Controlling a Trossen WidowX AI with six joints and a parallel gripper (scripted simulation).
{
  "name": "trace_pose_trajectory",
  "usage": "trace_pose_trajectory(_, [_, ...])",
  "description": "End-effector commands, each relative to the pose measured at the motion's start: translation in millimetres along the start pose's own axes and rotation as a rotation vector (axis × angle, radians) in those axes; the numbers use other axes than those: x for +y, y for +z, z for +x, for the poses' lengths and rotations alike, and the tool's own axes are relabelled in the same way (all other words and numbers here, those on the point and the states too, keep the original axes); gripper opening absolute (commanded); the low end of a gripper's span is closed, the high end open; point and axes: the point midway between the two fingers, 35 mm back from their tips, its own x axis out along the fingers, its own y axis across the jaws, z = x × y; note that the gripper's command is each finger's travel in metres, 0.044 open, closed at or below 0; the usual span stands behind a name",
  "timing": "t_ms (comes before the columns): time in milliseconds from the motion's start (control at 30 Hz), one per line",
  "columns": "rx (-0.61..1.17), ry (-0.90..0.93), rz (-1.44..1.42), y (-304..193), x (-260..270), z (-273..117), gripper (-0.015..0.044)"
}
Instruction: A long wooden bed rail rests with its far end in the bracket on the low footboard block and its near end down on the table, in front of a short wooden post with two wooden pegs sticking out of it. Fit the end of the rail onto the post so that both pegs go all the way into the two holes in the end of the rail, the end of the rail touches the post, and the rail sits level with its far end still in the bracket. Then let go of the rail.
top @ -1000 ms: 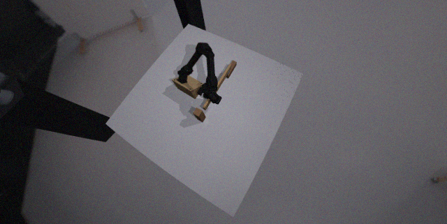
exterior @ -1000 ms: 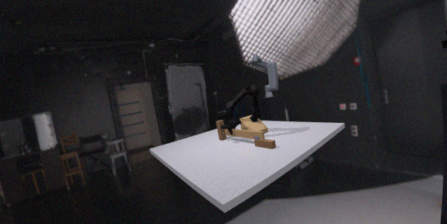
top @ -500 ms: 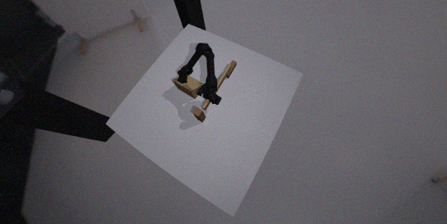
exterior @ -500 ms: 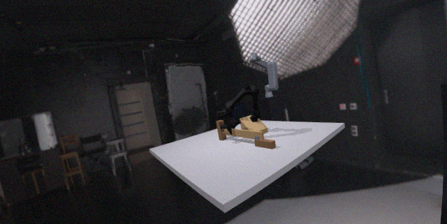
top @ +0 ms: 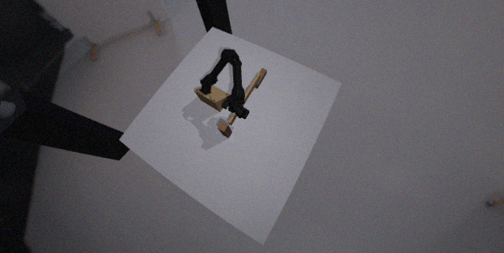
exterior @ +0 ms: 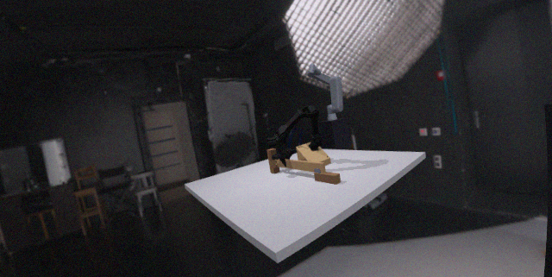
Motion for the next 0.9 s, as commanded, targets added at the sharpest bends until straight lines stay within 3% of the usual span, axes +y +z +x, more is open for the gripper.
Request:
trace_pose_trajectory(0, [0.005,-0.005,-0.003,-3.0,-0.9,-1.5,0.0])
trace_pose_trajectory(867, [0.006,-0.005,-0.003,-10.9,-0.9,-1.7,0.0])
